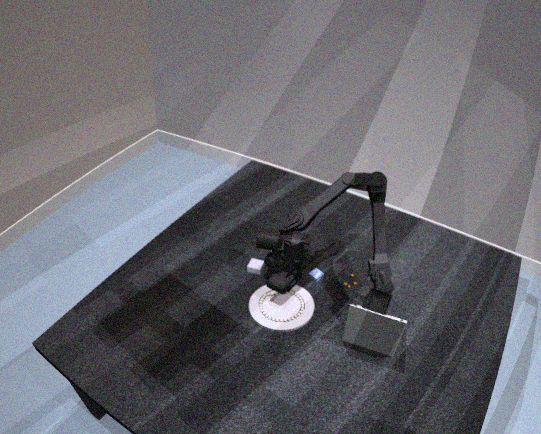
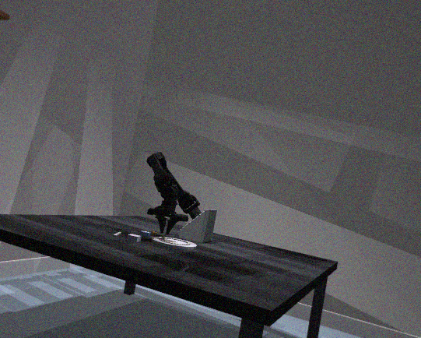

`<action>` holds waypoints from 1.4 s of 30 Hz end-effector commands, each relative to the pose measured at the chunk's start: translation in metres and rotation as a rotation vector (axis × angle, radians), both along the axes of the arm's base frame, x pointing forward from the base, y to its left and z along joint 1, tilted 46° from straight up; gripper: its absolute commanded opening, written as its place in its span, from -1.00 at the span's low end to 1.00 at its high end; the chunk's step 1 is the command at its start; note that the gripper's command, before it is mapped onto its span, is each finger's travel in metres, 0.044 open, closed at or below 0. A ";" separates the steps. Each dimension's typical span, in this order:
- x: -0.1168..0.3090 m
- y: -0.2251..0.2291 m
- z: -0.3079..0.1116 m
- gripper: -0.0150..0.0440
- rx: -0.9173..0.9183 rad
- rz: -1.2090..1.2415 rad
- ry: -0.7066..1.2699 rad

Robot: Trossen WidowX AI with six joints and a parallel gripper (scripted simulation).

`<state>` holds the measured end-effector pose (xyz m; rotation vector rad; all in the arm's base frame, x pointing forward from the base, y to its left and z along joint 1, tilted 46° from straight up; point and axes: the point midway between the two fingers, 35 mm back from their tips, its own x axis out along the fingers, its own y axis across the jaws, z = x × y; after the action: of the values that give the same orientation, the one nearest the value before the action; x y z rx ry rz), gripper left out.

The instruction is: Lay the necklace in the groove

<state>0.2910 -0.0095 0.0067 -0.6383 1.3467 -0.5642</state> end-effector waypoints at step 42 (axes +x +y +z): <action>-0.002 -0.014 -0.013 -0.49 -0.006 -0.005 0.012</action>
<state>0.2895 -0.0241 -0.0054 -0.6487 1.3556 -0.5720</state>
